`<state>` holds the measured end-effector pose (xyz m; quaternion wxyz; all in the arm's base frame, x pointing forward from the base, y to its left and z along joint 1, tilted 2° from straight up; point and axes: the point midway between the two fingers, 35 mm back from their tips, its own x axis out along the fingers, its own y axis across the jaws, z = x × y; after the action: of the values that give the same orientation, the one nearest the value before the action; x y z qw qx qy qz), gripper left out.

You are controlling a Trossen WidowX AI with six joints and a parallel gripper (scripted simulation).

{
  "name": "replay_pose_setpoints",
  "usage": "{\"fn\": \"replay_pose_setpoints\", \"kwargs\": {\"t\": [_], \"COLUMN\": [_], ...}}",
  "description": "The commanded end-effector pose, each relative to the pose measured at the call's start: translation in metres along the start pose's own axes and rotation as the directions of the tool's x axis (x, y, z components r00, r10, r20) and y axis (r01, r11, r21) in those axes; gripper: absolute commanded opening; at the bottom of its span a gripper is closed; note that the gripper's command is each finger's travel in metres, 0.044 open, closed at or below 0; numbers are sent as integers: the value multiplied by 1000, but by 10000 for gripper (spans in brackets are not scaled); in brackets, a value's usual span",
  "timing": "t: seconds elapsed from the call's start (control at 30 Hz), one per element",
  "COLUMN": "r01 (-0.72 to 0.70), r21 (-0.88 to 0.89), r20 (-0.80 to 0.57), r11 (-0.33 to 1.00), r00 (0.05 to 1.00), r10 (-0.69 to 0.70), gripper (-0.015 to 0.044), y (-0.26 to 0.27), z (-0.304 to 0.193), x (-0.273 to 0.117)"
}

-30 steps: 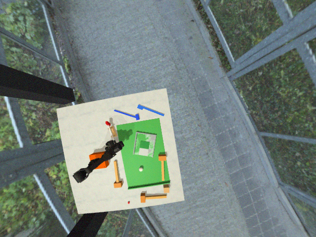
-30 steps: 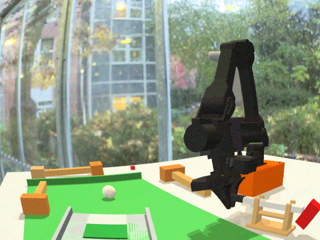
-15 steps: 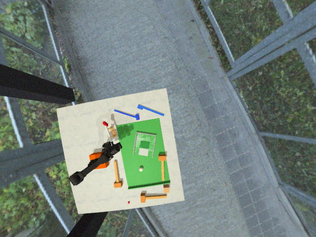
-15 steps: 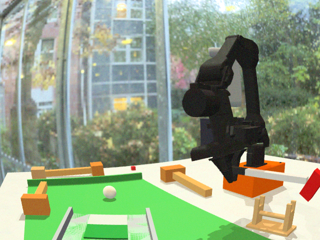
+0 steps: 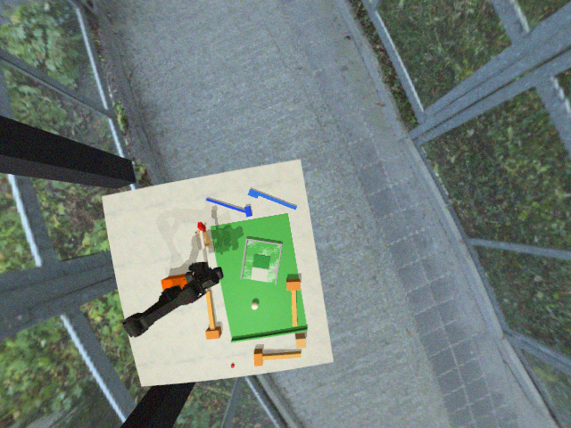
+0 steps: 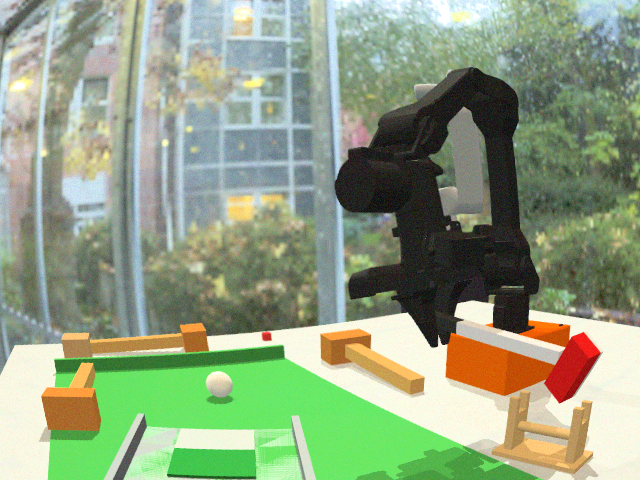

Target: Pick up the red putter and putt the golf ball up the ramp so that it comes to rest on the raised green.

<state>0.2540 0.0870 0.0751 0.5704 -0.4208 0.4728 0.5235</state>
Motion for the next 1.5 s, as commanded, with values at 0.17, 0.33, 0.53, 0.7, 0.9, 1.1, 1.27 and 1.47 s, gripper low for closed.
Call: {"fn": "replay_pose_setpoints", "kwargs": {"t": [0.17,0.33,0.53,0.7,0.9,1.1,1.27,1.47], "r01": [50,76,108,133,161,186,202,218], "r21": [279,431,597,717,834,919,961,976], "r20": [-33,-56,-85,-109,-139,-169,-192,-218], "r11": [959,899,795,685,527,349,190,-8], "r00": [999,997,994,991,987,983,979,974], "r10": [-42,-58,-71,-78,-81,-78,-72,-60], "gripper": [0,0,0,0,0,0,0,0], "y": [-16,-21,-24,-23,-19,-11,-2,12], "z": [-40,-65,-96,-121,-151,-180,-204,-231], "x": [-15,-23,-32,-40,-50,-59,-67,-76]}}
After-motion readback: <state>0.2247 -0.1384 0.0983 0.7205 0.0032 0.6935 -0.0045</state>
